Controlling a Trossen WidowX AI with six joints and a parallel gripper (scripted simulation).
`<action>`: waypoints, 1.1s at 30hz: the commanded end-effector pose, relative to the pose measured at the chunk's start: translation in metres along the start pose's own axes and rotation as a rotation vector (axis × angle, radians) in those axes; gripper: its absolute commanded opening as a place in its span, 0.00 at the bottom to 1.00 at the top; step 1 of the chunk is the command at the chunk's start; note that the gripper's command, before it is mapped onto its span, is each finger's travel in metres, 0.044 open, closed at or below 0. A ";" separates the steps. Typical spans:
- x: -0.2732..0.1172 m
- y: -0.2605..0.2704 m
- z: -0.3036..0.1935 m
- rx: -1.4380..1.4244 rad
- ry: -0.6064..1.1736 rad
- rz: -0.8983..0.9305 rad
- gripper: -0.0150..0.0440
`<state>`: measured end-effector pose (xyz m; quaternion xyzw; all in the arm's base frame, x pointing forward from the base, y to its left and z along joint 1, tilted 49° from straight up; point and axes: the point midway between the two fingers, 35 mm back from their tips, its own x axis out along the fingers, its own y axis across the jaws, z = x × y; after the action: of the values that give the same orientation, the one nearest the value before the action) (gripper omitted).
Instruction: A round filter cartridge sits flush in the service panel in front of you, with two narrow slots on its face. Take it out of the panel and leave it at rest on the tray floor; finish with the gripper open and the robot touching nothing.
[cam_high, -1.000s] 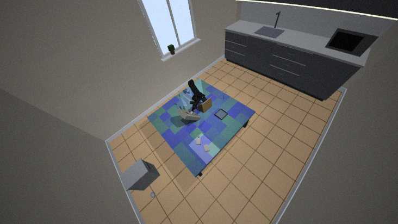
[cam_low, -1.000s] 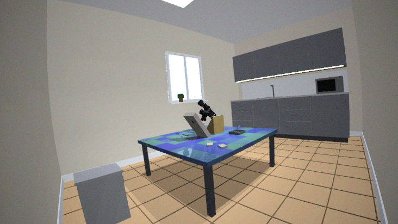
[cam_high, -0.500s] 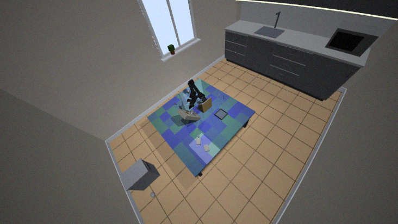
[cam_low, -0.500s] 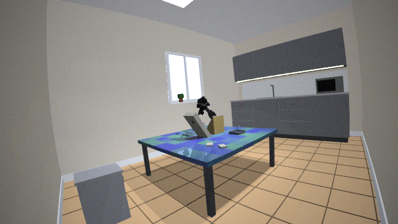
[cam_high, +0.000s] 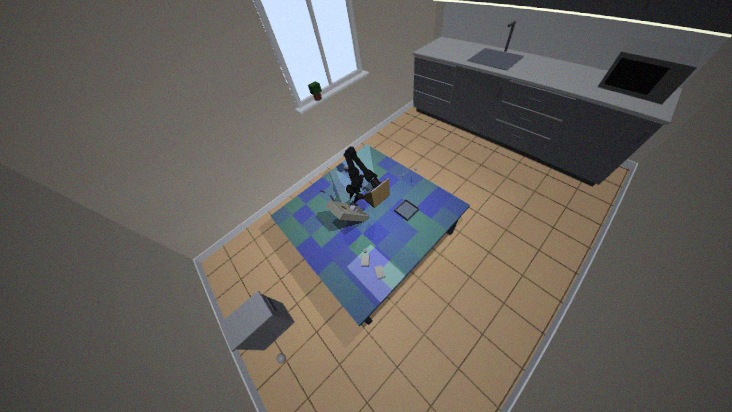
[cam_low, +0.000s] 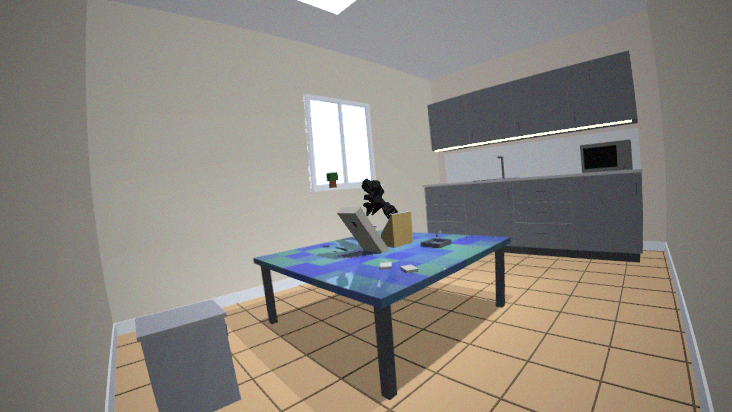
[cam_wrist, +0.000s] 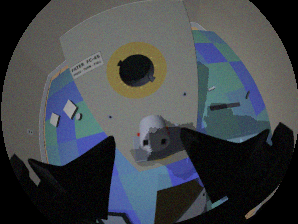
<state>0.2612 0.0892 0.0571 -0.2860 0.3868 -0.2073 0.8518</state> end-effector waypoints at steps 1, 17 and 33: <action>0.014 -0.010 -0.032 -0.209 0.127 -0.027 0.77; 0.035 -0.009 -0.034 -0.208 0.129 -0.023 0.77; 0.060 -0.012 -0.037 -0.208 0.126 -0.027 0.77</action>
<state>0.2672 0.0381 0.0156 -0.3633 0.4525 -0.1945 0.7908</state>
